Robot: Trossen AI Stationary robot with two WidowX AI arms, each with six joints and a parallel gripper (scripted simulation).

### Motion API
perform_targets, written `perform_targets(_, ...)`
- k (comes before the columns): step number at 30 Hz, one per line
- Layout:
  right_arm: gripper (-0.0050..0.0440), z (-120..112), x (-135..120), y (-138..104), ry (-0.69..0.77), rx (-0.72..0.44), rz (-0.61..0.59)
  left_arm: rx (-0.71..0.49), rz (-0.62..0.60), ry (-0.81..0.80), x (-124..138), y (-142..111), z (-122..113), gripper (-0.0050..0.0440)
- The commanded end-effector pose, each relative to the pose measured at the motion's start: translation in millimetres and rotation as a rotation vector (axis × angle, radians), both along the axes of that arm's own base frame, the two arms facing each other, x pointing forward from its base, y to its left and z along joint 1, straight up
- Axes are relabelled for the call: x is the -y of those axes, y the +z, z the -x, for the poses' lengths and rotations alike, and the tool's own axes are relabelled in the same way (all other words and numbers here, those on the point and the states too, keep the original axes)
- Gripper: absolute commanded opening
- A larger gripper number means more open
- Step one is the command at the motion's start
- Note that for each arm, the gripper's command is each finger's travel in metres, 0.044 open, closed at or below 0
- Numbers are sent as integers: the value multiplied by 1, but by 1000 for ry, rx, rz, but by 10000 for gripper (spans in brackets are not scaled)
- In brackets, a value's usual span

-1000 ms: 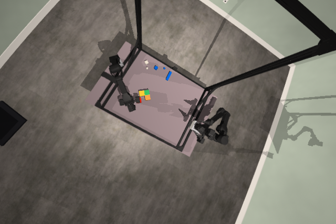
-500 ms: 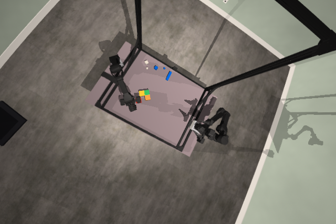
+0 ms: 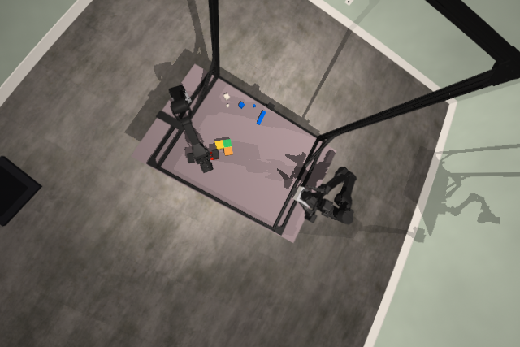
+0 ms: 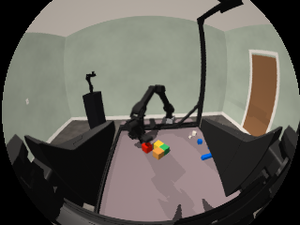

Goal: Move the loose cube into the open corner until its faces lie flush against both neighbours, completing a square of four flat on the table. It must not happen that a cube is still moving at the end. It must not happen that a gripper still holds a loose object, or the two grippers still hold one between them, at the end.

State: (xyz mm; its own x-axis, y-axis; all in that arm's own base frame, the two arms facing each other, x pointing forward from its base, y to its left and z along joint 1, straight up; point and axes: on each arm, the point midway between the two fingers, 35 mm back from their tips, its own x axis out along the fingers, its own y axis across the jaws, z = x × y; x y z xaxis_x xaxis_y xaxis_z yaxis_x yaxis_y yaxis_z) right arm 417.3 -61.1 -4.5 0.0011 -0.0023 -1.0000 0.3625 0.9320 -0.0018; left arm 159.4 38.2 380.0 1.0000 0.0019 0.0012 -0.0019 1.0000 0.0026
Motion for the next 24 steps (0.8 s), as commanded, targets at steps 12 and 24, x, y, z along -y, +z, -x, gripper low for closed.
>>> perform_targets(12,0,-3,-8,0,-2,-1,-2,0,3,-2,0,0,0,400)
perform_targets(24,0,-5,-14,0,-2,-1,-2,0,3,-2,0,0,0,400)
